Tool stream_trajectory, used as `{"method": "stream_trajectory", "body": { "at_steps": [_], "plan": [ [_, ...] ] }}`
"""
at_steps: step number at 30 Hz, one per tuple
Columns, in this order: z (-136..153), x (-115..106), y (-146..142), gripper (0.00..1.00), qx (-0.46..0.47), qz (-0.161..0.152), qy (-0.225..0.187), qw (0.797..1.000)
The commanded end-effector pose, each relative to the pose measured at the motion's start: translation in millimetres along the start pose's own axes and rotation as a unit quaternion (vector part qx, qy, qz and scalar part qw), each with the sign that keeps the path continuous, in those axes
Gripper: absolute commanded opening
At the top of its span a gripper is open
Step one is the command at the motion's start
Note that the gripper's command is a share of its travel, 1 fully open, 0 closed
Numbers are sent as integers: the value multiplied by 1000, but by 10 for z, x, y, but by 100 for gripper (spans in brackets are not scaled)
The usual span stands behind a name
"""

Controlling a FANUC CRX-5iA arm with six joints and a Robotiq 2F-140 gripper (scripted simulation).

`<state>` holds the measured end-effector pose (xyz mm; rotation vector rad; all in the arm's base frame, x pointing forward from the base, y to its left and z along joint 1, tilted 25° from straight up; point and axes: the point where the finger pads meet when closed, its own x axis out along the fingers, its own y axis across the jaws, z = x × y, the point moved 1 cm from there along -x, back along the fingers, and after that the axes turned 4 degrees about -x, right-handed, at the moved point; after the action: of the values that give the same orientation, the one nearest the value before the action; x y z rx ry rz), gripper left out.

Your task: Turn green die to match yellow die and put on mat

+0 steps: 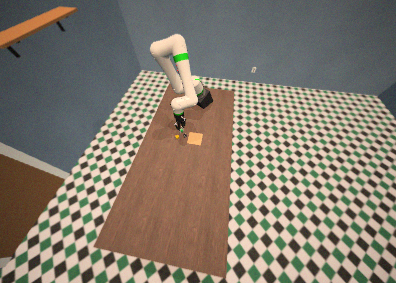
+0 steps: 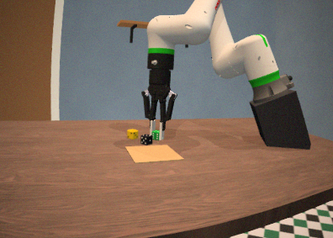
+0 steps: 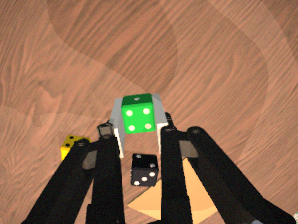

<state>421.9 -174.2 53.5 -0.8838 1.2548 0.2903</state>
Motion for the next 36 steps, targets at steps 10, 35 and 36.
{"method": "stream_trajectory", "body": {
  "at_steps": [10, 35, 36],
  "plan": [
    [1, 0, -1, 16, 0, 0, 0, 1000],
    [1, -708, -1, 16, 0, 0, 0, 1000],
    [1, -777, -1, 16, 0, 0, 0, 1000]
  ]
}}
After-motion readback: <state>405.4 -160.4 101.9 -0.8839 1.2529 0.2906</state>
